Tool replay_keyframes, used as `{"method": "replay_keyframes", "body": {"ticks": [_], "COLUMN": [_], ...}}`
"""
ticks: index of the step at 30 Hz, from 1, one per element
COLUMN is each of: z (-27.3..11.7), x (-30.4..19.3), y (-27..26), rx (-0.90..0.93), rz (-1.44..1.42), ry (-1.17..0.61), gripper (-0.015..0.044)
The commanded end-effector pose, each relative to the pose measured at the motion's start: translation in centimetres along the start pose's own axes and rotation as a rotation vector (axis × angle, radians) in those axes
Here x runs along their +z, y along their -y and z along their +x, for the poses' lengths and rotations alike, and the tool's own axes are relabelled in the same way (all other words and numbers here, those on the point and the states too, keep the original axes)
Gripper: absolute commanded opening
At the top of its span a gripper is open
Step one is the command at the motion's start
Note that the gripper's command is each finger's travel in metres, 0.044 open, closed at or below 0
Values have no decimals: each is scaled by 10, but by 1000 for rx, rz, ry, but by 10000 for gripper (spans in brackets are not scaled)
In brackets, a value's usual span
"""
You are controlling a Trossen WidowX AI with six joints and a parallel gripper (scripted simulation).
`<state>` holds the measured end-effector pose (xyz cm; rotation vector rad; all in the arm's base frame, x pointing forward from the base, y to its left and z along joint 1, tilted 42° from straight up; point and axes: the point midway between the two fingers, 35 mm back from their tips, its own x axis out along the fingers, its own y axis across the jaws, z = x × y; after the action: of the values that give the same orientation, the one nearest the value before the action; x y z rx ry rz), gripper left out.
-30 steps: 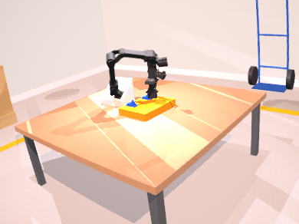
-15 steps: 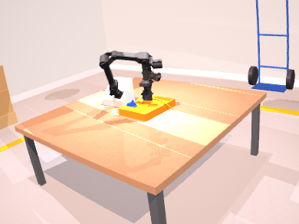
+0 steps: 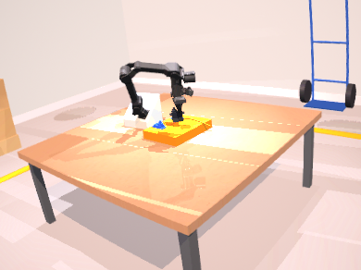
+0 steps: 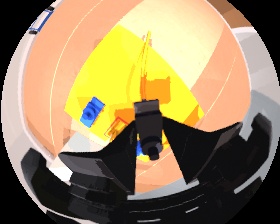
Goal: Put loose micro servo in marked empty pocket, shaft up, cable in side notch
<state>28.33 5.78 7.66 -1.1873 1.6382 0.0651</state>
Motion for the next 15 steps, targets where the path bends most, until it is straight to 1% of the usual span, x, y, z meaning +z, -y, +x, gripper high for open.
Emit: {"method": "replay_keyframes", "body": {"ticks": [1,15], "z": [-1,-1], "x": [-1,-1], "y": [0,0], "rx": [-4,-4], "rz": [-158,-642], "ry": [0,-1], "gripper": [0,0]}}
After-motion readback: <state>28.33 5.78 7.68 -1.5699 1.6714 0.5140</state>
